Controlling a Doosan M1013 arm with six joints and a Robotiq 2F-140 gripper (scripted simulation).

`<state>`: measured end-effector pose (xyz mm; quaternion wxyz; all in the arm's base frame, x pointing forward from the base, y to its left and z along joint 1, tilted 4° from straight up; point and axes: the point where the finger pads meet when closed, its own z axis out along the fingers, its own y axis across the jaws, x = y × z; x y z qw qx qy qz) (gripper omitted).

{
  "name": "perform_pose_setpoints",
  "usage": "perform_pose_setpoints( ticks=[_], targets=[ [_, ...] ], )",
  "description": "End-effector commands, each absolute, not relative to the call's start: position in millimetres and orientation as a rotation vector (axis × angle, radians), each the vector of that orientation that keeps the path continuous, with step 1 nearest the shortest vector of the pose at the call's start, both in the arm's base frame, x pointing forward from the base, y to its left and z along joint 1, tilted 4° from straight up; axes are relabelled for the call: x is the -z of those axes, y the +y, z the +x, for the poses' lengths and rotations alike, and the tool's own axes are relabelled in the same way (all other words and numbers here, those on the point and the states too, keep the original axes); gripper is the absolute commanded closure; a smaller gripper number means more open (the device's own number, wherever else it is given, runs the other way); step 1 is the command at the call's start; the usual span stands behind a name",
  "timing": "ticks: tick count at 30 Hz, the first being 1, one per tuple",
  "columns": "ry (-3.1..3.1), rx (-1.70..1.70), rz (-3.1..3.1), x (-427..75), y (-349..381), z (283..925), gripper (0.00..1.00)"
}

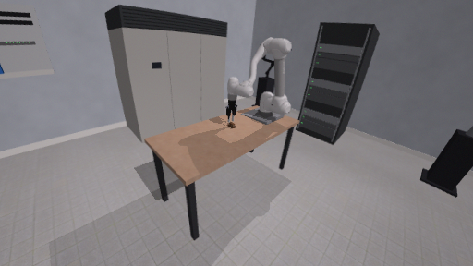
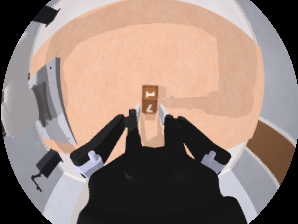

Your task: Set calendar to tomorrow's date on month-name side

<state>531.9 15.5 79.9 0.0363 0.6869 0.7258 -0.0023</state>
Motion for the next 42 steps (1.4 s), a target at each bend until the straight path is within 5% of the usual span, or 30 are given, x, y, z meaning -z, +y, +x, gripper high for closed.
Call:
perform_pose_setpoints(
  ticks=[1, 42],
  targets=[
    [2.229, 0.007, 2.110, -78.0, 15.5, 532.0, 0.71],
    [2.229, 0.007, 2.110, -50.6, 14.0, 533.3, 0.71]
  ],
)
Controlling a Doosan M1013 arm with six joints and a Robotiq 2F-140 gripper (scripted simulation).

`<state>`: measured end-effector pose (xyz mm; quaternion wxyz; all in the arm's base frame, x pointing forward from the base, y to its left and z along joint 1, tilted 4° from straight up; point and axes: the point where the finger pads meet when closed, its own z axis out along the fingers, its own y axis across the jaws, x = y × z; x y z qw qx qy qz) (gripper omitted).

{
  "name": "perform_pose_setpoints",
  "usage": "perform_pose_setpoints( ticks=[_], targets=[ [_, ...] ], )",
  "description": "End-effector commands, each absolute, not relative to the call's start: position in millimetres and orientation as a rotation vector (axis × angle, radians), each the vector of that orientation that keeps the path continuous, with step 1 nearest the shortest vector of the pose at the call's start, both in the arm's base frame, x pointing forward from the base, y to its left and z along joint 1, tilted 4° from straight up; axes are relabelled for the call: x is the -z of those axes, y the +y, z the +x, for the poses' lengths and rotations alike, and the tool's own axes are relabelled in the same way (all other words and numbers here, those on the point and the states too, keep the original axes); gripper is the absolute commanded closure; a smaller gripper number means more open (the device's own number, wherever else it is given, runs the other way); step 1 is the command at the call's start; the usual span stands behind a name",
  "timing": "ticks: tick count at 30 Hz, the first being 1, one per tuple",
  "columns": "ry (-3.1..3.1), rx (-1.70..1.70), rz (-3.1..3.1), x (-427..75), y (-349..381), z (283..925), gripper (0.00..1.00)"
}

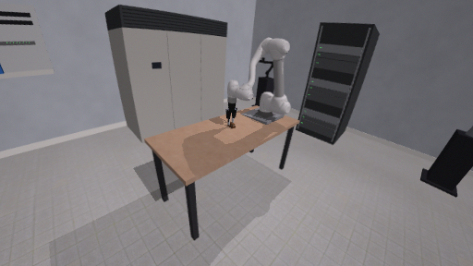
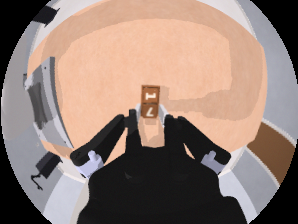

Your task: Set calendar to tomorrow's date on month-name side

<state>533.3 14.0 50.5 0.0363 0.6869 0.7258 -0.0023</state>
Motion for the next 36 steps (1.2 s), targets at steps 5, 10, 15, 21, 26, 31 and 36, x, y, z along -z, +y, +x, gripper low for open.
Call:
perform_pose_setpoints(
  ticks=[5, 10, 15, 21, 26, 31, 36],
  targets=[
    [2.229, 0.007, 2.110, -50.6, 14.0, 533.3, 0.71],
    [2.229, 0.007, 2.110, -50.6, 14.0, 533.3, 0.71],
    [2.229, 0.007, 2.110, -50.6, 14.0, 533.3, 0.71],
    [2.229, 0.007, 2.110, -50.6, 14.0, 533.3, 0.83],
    [2.229, 0.007, 2.110, -50.6, 14.0, 533.3, 0.83],
    [2.229, 0.007, 2.110, -50.6, 14.0, 533.3, 0.83],
    [2.229, 0.007, 2.110, -50.6, 14.0, 533.3, 0.83]
  ],
)
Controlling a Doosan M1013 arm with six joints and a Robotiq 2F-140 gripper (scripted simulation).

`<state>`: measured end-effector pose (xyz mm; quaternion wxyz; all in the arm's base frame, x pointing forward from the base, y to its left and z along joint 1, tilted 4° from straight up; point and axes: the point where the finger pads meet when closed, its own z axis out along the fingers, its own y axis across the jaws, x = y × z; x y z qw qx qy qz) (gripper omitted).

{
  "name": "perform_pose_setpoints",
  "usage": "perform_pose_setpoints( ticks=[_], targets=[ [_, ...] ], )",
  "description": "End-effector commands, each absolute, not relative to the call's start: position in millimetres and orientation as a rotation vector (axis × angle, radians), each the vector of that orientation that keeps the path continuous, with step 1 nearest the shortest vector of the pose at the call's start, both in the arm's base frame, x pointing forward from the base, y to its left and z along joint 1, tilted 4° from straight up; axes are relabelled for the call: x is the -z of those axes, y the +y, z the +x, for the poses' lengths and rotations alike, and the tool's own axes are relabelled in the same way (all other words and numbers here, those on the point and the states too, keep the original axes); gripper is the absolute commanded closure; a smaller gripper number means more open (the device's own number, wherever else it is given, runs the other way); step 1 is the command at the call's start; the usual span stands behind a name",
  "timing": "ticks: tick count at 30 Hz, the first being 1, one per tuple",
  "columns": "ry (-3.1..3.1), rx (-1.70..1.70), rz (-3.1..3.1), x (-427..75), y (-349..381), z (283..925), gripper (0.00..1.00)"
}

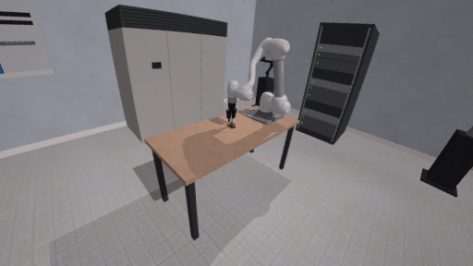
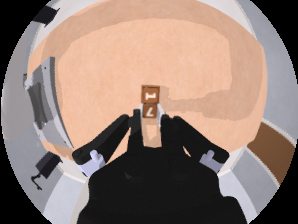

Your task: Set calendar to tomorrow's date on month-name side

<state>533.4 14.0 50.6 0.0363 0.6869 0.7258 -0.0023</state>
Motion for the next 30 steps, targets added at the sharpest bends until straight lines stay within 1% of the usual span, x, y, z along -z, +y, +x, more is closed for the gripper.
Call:
perform_pose_setpoints(
  ticks=[1, 22, 26, 30],
  targets=[
    [2.229, 0.007, 2.110, -50.6, 14.0, 533.3, 0.83],
    [2.229, 0.007, 2.110, -53.7, 14.2, 533.2, 0.83],
    [2.229, 0.007, 2.110, -69.4, 15.0, 532.4, 0.83],
    [2.229, 0.007, 2.110, -96.9, 16.5, 531.0, 0.83]
  ],
)
